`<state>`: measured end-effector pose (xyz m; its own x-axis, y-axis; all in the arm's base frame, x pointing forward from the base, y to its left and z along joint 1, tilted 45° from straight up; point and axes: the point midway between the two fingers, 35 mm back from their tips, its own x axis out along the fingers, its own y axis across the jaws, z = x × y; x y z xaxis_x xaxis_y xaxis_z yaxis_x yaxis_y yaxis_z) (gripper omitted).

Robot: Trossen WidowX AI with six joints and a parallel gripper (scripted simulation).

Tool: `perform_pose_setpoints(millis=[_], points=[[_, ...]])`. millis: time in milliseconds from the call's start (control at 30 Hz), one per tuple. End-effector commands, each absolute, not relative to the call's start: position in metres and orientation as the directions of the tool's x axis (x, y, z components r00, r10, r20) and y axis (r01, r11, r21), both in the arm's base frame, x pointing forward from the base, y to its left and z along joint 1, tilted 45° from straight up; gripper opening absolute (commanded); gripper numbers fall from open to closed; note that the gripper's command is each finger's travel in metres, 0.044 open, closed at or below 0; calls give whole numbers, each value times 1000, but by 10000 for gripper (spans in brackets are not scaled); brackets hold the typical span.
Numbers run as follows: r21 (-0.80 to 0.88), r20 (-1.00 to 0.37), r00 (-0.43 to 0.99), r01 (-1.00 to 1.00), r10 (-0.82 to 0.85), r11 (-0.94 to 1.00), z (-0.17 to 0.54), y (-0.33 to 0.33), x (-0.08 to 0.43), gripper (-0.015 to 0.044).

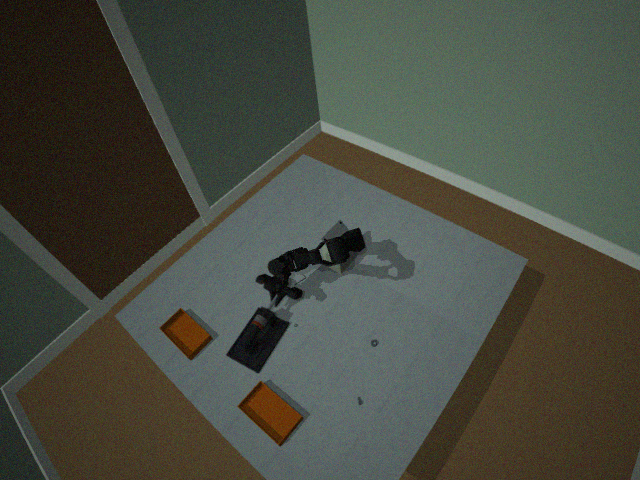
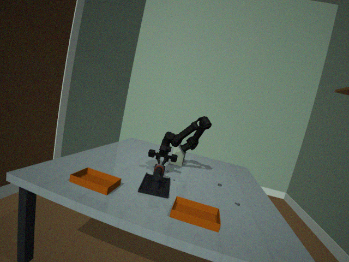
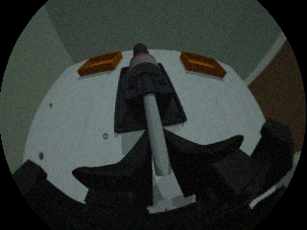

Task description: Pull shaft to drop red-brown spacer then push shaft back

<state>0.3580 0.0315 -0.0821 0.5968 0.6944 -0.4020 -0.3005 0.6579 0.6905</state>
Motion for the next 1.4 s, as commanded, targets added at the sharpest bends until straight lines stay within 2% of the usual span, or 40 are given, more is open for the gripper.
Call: perform_pose_setpoints(millis=[0, 1367], points=[[689, -400, 596, -305, 696, 657, -82, 32, 357, 0], [689, -401, 596, -305, 696, 657, -83, 30, 353, 0]])
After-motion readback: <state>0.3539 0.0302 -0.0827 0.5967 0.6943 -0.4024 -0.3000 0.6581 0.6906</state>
